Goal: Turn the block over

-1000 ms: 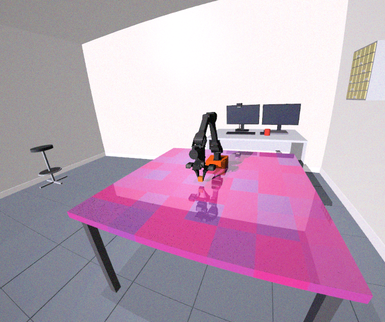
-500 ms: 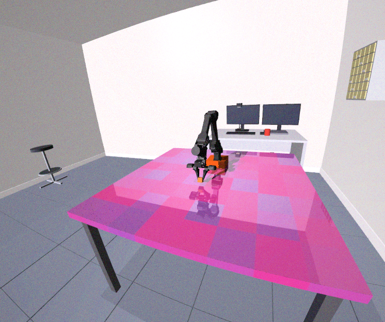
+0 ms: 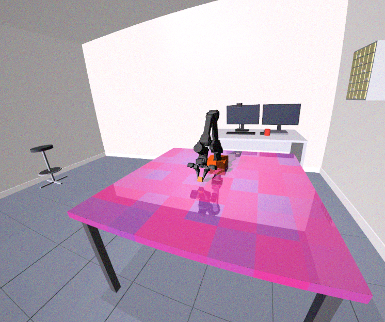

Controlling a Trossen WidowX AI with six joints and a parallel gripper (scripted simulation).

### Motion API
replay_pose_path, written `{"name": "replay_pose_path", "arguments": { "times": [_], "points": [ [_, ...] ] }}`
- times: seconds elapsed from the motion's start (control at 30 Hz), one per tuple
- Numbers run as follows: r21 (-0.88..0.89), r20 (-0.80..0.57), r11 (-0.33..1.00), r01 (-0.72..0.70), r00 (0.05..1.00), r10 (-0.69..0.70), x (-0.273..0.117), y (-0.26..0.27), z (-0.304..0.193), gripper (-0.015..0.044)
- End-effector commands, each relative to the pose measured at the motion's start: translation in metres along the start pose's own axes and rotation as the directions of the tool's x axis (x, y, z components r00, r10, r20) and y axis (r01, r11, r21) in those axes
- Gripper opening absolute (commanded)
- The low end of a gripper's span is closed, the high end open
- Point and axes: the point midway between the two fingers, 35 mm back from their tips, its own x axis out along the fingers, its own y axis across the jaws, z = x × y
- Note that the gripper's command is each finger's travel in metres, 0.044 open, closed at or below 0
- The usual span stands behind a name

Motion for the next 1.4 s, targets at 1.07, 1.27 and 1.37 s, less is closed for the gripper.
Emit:
{"name": "replay_pose_path", "arguments": {
  "times": [1.07,1.27,1.37],
  "points": [
    [-0.001,0.453,1.0,-0.005,0.892,0.005,0.029,0.0,-0.018,0.0],
    [-0.004,0.494,1.0,-0.003,0.87,0.005,0.023,0.001,-0.02,0.0],
    [-0.004,0.508,1.0,-0.003,0.861,0.005,0.021,0.001,-0.019,0.0]
  ]
}}
